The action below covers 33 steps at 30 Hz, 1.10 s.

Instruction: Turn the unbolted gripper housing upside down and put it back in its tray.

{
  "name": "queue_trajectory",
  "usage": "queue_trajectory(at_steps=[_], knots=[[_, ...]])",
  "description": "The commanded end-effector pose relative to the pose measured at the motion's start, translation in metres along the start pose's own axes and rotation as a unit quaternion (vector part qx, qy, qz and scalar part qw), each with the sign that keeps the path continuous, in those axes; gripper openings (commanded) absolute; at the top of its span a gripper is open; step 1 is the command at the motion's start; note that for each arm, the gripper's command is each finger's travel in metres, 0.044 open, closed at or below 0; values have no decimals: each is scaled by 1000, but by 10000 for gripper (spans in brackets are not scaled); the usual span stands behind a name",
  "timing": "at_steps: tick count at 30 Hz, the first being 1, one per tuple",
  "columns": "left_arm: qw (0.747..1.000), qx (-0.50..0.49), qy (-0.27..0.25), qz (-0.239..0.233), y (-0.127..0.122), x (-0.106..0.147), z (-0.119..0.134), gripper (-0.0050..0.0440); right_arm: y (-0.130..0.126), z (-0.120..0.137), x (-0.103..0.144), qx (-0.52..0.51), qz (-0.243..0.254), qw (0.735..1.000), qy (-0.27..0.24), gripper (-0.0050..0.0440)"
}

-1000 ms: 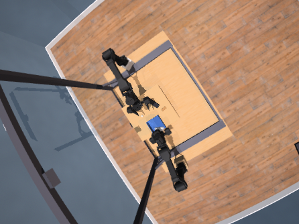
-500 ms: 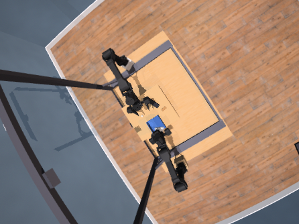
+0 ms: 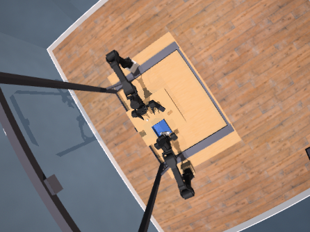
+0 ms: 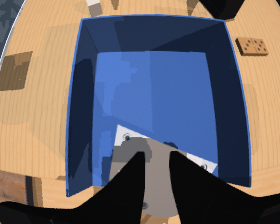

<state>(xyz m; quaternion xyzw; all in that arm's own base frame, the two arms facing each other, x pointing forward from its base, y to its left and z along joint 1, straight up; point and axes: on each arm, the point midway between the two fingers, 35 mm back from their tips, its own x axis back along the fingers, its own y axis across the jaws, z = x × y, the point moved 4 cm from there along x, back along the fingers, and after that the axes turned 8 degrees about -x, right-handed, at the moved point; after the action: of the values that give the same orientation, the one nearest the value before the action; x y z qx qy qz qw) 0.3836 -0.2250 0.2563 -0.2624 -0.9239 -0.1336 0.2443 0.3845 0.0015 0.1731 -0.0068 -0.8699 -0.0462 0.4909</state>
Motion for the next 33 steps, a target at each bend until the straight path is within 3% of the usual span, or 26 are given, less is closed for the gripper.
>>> queue_trajectory(at_steps=[1,4,8,17,24,33], knots=[[1000,1,-17,-4,2,8,-11,440,2,-4,0,-16,6,1000,-21,147],[1000,1,-17,-4,2,8,-11,440,20,-4,4,-35,7,999,-22,198],[1000,1,-17,-4,2,8,-11,440,43,-14,17,-41,-30,997,-62,198],[1000,1,-17,-4,2,8,-11,440,78,-14,-4,-157,-62,972,-164,198],[1000,1,-17,-4,2,8,-11,440,93,-11,-8,-213,-93,950,-208,198],[1000,1,-17,-4,2,8,-11,440,107,3,-18,-321,-152,892,-280,198]])
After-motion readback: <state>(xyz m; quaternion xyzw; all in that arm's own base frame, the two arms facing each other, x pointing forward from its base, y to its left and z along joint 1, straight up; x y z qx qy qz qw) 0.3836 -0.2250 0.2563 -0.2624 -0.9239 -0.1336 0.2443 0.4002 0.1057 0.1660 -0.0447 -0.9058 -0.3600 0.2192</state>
